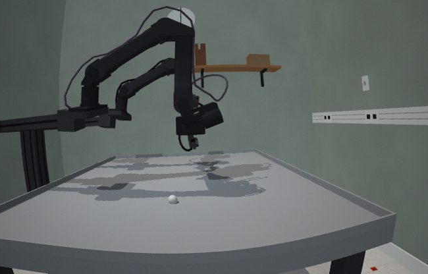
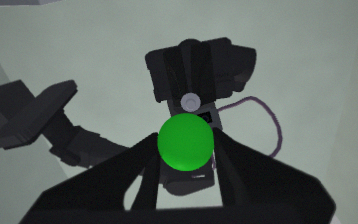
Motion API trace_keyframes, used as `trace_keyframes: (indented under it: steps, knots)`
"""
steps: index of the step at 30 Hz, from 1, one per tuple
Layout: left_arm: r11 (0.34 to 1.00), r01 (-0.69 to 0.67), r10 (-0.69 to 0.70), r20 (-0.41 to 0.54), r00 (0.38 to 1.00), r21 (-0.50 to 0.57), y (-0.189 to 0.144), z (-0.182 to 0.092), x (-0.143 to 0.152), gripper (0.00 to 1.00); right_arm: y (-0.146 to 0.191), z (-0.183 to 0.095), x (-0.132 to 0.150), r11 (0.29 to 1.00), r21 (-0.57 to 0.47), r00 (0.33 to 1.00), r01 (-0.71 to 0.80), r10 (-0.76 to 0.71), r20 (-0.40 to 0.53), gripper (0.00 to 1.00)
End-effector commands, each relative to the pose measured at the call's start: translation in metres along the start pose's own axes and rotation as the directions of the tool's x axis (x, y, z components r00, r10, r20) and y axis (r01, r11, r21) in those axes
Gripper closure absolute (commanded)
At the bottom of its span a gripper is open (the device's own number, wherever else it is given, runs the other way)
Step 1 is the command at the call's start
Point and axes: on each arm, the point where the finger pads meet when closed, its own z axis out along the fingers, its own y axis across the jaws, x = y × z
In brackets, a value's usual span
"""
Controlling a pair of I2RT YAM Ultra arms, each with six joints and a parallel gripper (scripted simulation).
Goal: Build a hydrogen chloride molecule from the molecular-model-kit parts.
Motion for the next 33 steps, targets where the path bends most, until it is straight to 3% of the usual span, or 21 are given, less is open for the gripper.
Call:
trace_keyframes:
  steps: [1,25,33]
  knots:
    - [1.000,-0.025,0.024,-0.019,1.000,-0.014,-0.004,0.006,0.003,1.00,0.018,0.007,-0.014,0.998,-0.047,0.995,0.032,-0.027,0.101,1.00]
    - [1.000,-0.025,0.024,-0.019,1.000,-0.014,-0.004,0.006,0.003,1.00,-0.008,0.001,-0.025,0.996,-0.002,0.994,0.089,-0.088,0.070,1.00]
    - [1.000,-0.025,0.024,-0.019,1.000,-0.014,-0.004,0.006,0.003,1.00,-0.003,0.002,-0.014,0.998,-0.007,0.996,0.061,-0.060,0.068,1.00]
